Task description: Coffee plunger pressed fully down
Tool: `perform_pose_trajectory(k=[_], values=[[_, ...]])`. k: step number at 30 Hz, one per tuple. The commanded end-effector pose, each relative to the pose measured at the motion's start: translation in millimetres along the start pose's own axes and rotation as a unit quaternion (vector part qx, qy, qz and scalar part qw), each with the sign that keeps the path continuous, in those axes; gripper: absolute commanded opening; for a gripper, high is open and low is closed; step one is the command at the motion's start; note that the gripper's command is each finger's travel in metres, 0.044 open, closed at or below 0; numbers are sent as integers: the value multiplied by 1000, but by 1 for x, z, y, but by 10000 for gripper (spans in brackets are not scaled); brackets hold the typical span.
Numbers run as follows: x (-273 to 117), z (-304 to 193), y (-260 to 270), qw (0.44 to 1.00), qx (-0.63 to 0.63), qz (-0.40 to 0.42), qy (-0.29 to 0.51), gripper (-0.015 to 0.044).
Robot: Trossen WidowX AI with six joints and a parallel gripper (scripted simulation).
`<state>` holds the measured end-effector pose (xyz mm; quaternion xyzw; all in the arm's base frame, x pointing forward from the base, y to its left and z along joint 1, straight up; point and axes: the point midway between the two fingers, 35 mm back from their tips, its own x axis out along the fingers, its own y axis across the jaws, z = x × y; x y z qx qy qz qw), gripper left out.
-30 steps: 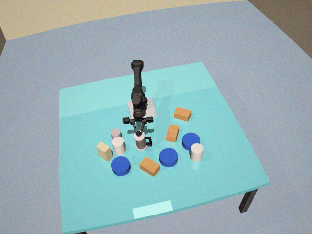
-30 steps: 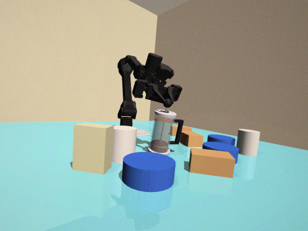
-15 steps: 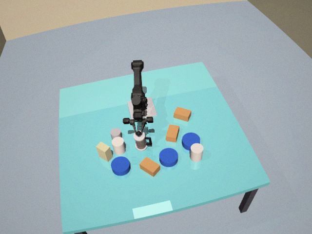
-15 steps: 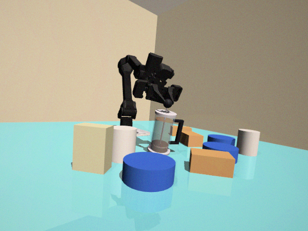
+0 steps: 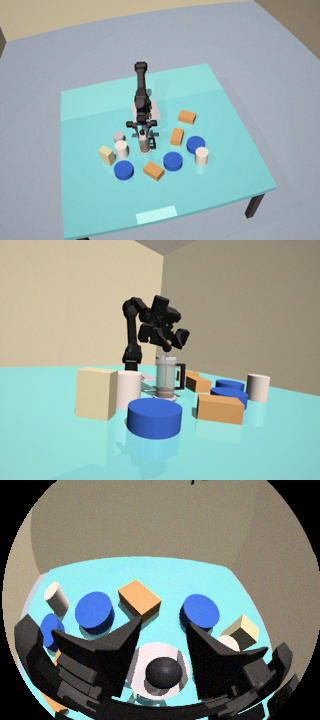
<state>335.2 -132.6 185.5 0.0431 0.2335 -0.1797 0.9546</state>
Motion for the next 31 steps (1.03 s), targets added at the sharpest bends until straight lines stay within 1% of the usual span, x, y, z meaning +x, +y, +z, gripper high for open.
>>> perform_pose_trajectory(k=[1,6,9,12,14,19,31], values=[[0,0,0,1000,0,0,1,307],[0,0,0,1000,0,0,1,439],[0,0,0,1000,0,0,1,440],[-10,10,0,1000,0,0,2,440],[-23,22,0,1000,-2,0,3,440],[-70,50,1,1000,1,0,10,440],[-69,47,1,1000,1,0,10,440]])
